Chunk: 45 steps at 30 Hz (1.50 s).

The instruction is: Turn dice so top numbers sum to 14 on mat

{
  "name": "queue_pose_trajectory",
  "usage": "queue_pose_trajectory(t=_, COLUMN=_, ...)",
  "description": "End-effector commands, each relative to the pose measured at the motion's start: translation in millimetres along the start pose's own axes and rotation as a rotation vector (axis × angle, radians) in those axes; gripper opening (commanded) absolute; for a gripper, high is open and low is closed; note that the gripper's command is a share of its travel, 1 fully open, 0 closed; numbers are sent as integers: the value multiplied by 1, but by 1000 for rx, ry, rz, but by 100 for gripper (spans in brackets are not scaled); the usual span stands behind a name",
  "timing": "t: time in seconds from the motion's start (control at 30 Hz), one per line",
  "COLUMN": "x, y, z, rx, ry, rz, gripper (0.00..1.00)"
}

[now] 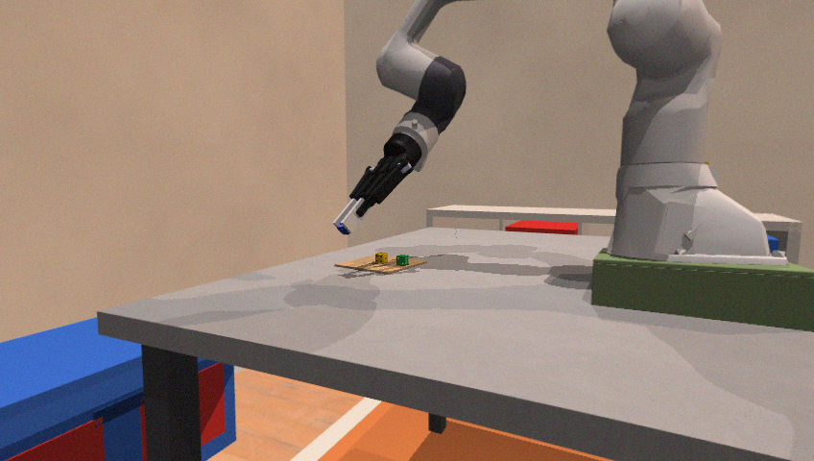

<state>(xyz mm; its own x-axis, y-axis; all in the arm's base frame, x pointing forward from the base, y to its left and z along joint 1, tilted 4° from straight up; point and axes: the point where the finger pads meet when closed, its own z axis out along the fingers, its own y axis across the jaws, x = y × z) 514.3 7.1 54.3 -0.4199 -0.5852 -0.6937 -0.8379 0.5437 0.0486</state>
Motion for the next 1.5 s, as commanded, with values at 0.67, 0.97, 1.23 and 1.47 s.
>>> queue_pose_trajectory(t=0.67, x=1, y=3, z=4, rx=-17, ry=-247, rz=-129, gripper=9)
queue_pose_trajectory(t=0.97, x=21, y=0, z=23, rx=-17, ry=-247, rz=-129, gripper=9)
queue_pose_trajectory(t=1.23, x=38, y=-2, z=38, rx=-17, ry=-247, rz=-129, gripper=9)
queue_pose_trajectory(t=1.47, x=50, y=-4, z=49, rx=-17, ry=-247, rz=-129, gripper=9)
